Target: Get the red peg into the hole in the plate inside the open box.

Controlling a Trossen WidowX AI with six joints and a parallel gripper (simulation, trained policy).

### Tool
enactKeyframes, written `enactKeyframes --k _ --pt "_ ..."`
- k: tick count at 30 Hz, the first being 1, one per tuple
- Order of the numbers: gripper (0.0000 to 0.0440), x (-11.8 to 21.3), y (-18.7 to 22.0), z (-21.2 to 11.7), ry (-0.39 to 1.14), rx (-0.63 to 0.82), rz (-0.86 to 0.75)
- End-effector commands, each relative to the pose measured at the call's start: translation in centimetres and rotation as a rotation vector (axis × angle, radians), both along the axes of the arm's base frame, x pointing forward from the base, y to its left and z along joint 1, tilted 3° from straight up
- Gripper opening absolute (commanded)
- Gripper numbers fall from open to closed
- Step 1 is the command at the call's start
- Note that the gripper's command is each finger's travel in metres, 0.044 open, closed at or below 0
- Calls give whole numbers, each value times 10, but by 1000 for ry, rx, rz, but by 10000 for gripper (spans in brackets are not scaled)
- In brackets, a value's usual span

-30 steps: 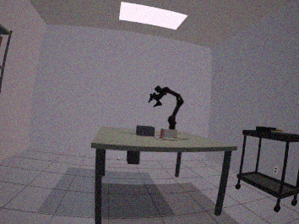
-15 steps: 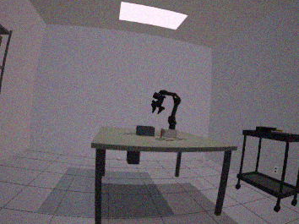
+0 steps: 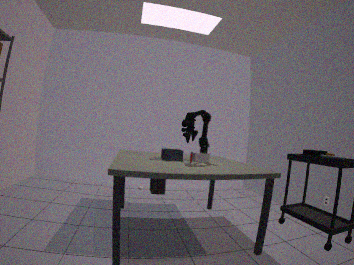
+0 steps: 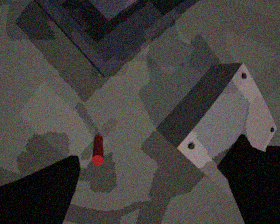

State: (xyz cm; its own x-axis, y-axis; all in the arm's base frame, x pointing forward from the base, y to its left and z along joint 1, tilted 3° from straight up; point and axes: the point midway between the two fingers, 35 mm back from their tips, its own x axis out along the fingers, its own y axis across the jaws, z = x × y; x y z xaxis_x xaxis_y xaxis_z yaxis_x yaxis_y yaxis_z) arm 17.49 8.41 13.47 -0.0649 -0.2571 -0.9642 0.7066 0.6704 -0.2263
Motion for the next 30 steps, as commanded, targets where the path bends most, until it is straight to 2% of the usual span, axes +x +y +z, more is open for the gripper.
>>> enactKeyframes --k 1,13,30 --pt "440 -8 6 -16 65 -16 7" --pt "440 -10 23 -65 136 -11 45" --pt "440 -1 36 -139 80 25 64"
